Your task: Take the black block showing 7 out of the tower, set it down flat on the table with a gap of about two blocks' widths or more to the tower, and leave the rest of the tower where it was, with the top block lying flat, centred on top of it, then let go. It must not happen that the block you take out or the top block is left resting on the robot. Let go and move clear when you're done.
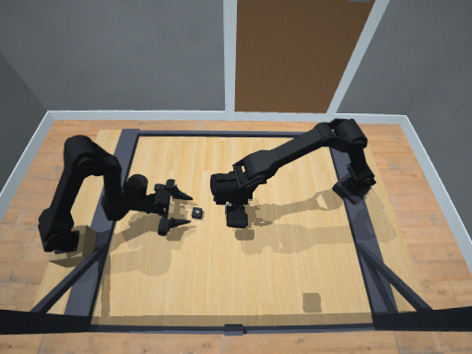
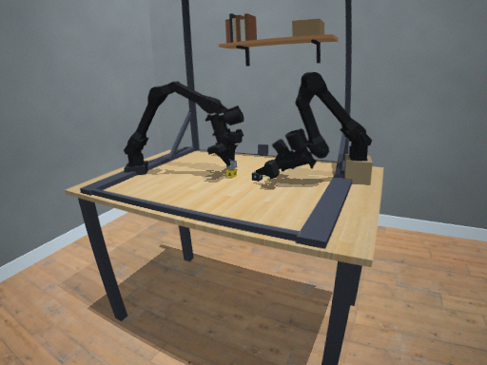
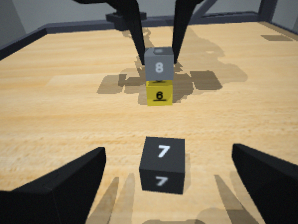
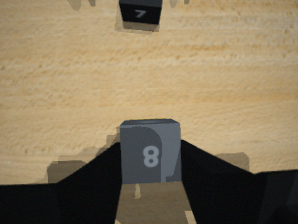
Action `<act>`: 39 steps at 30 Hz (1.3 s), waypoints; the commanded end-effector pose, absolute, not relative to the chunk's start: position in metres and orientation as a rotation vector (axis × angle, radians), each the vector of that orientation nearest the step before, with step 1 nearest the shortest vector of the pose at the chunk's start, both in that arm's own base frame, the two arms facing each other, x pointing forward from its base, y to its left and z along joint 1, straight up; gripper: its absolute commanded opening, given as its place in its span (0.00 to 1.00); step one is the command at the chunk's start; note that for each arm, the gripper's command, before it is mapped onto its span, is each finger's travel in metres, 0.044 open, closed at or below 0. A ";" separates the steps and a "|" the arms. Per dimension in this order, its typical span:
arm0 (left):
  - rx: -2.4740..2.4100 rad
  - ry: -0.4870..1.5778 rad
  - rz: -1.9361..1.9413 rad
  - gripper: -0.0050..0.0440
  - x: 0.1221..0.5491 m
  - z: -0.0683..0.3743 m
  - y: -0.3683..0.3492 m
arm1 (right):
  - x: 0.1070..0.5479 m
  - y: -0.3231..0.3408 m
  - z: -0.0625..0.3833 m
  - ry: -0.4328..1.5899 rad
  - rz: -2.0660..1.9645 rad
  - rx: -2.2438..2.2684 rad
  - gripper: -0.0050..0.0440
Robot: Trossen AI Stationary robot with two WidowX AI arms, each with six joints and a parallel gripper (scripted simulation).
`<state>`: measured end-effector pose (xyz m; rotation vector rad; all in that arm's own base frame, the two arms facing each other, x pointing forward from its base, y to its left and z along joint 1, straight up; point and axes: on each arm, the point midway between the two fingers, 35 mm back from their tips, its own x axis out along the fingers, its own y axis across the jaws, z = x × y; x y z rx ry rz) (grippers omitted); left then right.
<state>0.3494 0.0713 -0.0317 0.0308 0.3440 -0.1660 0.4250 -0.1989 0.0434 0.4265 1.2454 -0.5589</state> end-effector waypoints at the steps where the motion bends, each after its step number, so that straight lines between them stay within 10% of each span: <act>1: 0.037 0.333 -0.168 0.92 0.350 -0.027 0.071 | 0.425 -0.199 0.049 1.223 -0.558 0.424 0.00; 6: 0.037 0.333 -0.168 0.92 0.350 -0.027 0.071 | 0.423 -0.199 0.043 1.223 -0.558 0.424 0.00; 14: 0.037 0.333 -0.168 0.92 0.350 -0.027 0.071 | 0.427 -0.200 0.051 1.211 -0.559 0.422 0.49; 34: 0.037 0.333 -0.168 0.92 0.350 -0.027 0.071 | 0.430 -0.202 0.074 1.207 -0.556 0.421 0.54; 39: 0.037 0.333 -0.168 0.92 0.350 -0.027 0.071 | 0.430 -0.202 0.073 1.209 -0.557 0.422 0.78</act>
